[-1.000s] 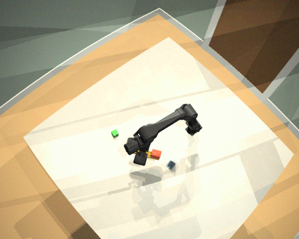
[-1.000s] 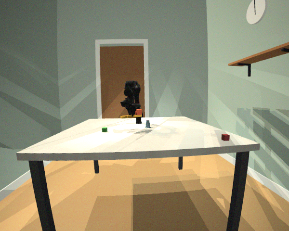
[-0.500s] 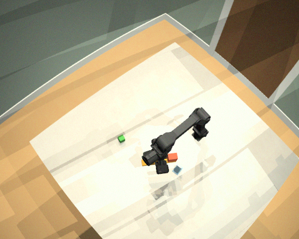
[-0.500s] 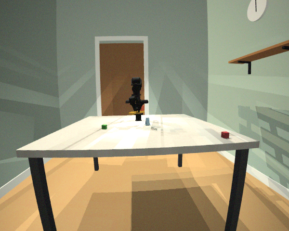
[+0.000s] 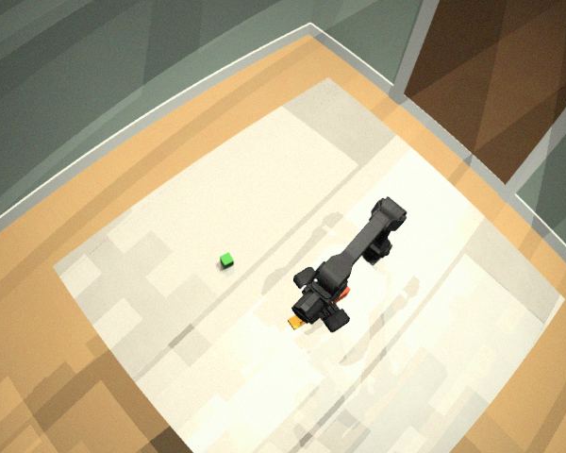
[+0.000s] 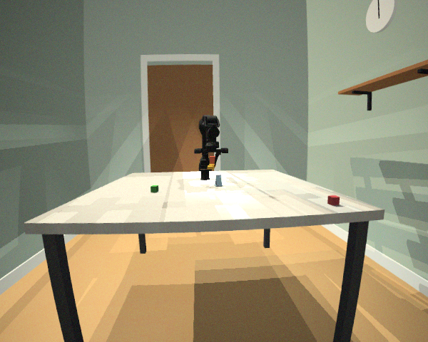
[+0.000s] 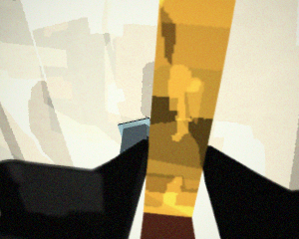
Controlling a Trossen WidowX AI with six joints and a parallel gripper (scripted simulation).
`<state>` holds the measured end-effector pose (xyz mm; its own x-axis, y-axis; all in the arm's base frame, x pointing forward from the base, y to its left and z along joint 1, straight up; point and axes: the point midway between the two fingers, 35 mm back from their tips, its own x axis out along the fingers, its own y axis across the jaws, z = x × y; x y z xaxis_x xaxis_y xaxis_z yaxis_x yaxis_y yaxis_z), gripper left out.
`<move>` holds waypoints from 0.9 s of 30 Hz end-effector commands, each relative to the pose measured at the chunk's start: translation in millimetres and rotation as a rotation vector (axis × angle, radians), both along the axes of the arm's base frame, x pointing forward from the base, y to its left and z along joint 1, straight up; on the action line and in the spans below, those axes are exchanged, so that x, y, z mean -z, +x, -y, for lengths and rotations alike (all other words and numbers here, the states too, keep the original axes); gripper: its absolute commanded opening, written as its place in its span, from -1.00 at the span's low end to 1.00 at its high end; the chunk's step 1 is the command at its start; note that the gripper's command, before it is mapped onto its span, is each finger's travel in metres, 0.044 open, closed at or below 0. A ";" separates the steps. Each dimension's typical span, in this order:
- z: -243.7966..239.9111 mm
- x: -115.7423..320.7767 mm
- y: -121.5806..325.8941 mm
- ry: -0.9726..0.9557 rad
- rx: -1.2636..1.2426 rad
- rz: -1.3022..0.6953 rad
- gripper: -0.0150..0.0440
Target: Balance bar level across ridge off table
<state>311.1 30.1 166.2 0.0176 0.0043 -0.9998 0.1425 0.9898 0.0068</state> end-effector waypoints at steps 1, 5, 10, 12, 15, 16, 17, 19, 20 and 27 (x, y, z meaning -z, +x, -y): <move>-11.9 -2.0 -8.2 -0.003 -0.107 0.010 -0.49; -25.5 -1.2 -15.5 -0.004 -0.212 0.010 -0.49; -41.9 -0.5 -23.0 -0.005 -0.311 0.010 -0.49; -43.6 -0.2 -23.6 -0.005 -0.319 0.010 -0.49; -44.0 2.1 -23.4 -0.005 -0.320 0.010 -0.49; -44.3 3.4 -23.4 -0.005 -0.320 0.010 -0.49; -44.6 4.9 -23.3 -0.005 -0.320 0.010 -0.49; -45.4 8.1 -23.2 -0.005 -0.320 0.010 -0.49; -45.7 9.7 -23.2 -0.004 -0.320 0.010 -0.49; -46.8 21.1 -22.8 -0.004 -0.321 0.010 -0.49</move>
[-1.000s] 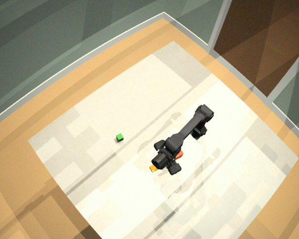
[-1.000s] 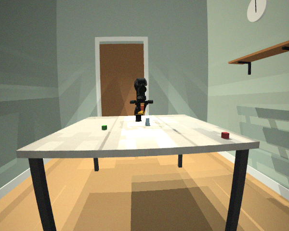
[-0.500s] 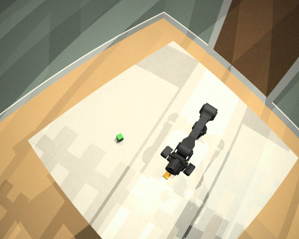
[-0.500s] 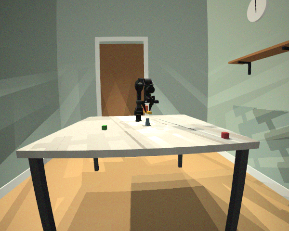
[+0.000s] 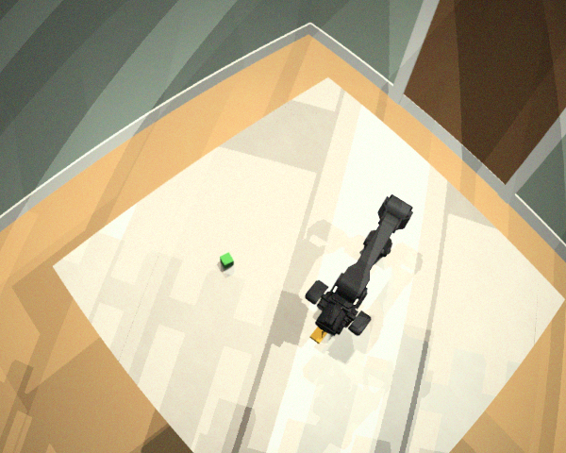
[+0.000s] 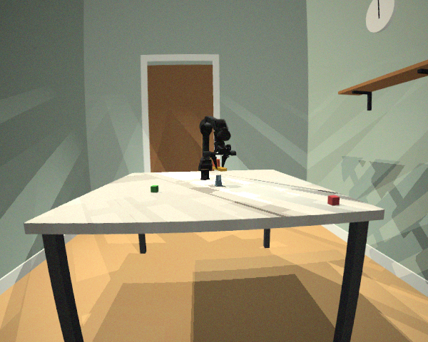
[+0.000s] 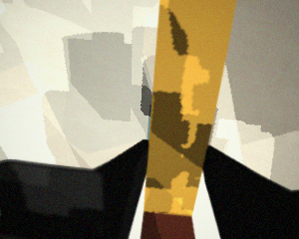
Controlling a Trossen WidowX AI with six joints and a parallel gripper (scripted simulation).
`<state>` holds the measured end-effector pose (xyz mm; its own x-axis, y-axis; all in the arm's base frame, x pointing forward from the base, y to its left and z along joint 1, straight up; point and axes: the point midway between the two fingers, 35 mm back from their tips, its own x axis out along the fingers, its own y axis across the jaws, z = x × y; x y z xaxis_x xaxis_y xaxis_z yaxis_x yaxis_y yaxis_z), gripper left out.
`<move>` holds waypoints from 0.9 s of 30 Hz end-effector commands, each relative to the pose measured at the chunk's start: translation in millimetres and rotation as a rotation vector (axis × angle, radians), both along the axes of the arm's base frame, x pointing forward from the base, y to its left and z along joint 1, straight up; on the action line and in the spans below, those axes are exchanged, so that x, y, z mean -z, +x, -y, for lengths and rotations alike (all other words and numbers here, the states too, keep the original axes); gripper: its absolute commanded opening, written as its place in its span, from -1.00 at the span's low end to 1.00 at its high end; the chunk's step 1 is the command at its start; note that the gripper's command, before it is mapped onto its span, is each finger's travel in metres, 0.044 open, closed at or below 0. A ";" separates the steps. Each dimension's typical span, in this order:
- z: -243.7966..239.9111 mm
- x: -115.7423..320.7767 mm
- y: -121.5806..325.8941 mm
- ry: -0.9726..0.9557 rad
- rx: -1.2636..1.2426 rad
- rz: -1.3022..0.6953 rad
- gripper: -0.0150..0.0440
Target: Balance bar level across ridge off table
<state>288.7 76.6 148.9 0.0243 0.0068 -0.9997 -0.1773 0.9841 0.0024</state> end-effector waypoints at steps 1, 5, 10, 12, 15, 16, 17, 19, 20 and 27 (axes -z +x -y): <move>-0.4 5.5 -0.4 0.000 0.001 0.002 -0.49; -0.9 12.0 -0.4 0.000 0.000 0.002 -0.49; -1.5 20.1 -0.7 0.000 0.000 0.002 -0.49; -1.7 23.3 -0.9 0.000 -0.001 0.002 -0.49; -1.8 25.6 -1.1 0.000 -0.001 0.002 -0.49; -1.8 25.6 -1.1 0.000 -0.001 0.002 -0.49; -1.9 25.5 -1.0 0.000 -0.001 0.002 -0.49; -1.9 25.4 -0.9 0.000 -0.001 0.002 -0.49; -1.9 25.5 -1.0 0.000 -0.001 0.002 -0.49; -1.9 24.8 -1.1 0.000 -0.001 0.002 -0.49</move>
